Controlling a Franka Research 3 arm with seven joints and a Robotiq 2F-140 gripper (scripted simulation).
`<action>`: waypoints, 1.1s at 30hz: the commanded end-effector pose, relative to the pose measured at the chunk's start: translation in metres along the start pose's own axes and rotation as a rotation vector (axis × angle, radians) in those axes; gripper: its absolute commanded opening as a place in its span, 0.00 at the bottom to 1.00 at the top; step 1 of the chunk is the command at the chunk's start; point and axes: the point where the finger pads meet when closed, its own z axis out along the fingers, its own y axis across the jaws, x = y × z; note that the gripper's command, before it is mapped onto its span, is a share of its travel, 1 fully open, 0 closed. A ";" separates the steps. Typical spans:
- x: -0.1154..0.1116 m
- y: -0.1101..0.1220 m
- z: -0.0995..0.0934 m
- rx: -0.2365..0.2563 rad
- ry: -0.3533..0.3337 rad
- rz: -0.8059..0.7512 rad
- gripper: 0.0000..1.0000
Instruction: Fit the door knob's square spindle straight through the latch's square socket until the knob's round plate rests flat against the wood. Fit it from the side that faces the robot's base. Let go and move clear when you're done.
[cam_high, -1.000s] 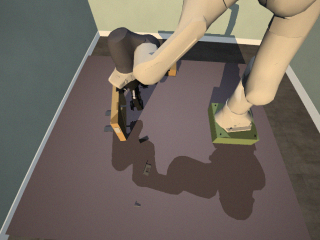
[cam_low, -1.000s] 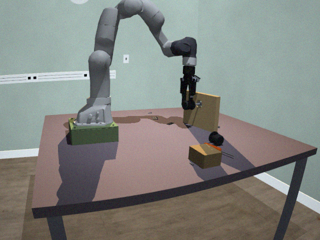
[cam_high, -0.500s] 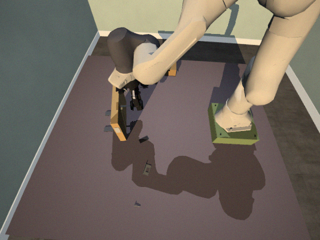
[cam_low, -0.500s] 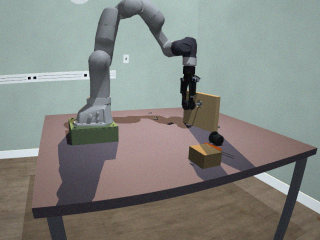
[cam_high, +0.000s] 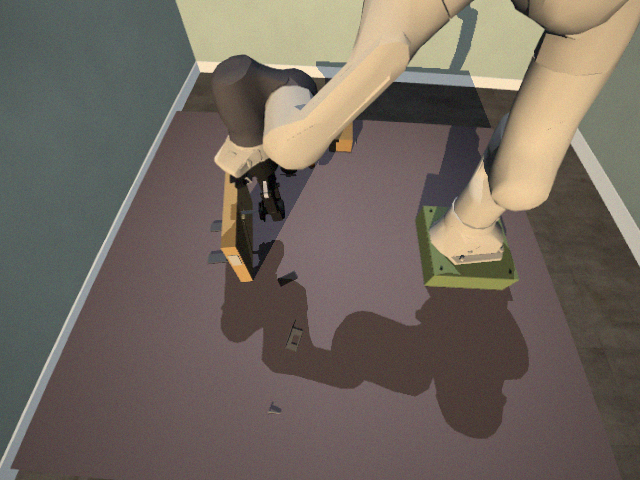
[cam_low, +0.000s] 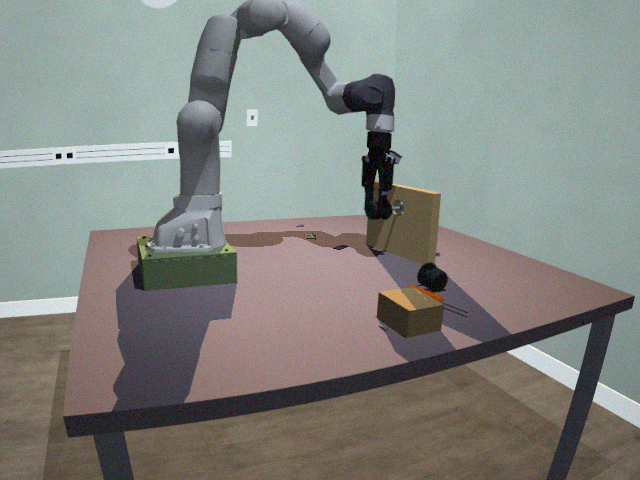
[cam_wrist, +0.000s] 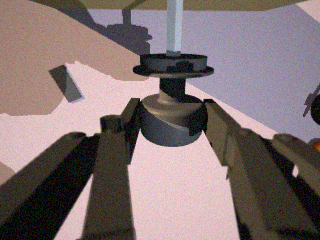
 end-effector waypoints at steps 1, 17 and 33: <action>0.002 0.000 -0.002 -0.003 0.003 0.001 0.42; 0.006 0.000 -0.002 -0.003 0.003 0.002 0.42; 0.007 0.000 -0.002 -0.003 0.003 0.002 0.42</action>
